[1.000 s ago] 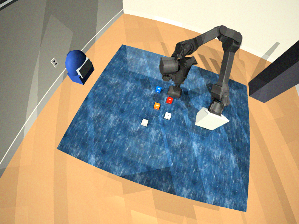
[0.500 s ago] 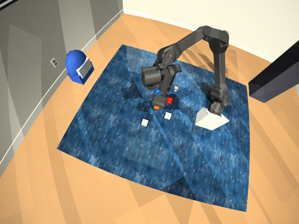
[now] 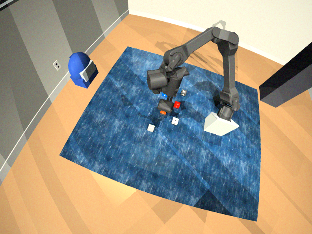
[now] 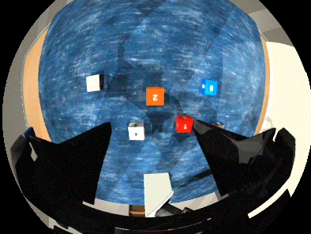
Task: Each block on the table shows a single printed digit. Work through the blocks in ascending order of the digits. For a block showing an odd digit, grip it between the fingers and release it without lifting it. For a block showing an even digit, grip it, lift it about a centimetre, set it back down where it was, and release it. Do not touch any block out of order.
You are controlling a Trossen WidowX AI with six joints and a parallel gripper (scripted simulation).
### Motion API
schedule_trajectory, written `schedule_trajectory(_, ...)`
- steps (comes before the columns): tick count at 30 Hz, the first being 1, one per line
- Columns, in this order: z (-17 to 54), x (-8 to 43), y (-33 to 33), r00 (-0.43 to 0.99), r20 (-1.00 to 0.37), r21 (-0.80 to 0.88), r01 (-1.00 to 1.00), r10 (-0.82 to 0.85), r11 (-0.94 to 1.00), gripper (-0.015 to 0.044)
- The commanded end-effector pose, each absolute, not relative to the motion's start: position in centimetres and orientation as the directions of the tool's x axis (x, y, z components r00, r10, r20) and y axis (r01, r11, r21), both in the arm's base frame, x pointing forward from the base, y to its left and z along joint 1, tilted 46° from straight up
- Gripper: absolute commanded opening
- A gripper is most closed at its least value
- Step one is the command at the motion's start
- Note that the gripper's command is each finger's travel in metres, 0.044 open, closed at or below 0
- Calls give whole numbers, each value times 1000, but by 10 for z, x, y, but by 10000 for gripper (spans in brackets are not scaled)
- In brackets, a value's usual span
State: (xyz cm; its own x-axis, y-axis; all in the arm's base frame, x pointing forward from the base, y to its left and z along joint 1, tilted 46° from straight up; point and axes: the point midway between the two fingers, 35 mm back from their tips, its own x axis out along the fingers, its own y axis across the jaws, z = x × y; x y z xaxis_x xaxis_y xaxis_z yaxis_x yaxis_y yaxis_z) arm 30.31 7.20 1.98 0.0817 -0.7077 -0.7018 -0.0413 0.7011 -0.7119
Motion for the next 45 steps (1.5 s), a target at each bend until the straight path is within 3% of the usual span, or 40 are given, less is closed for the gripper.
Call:
schedule_trajectory(1,17,295,76,83,-707,-707,-36,-703,706,400)
schedule_trajectory(7,0,225,84,80,-707,-707,-39,-703,707,400)
schedule_trajectory(28,0,223,84,80,-707,-707,-39,-703,706,400)
schedule_trajectory(45,-60,334,160,86,-710,-703,-34,-698,711,400)
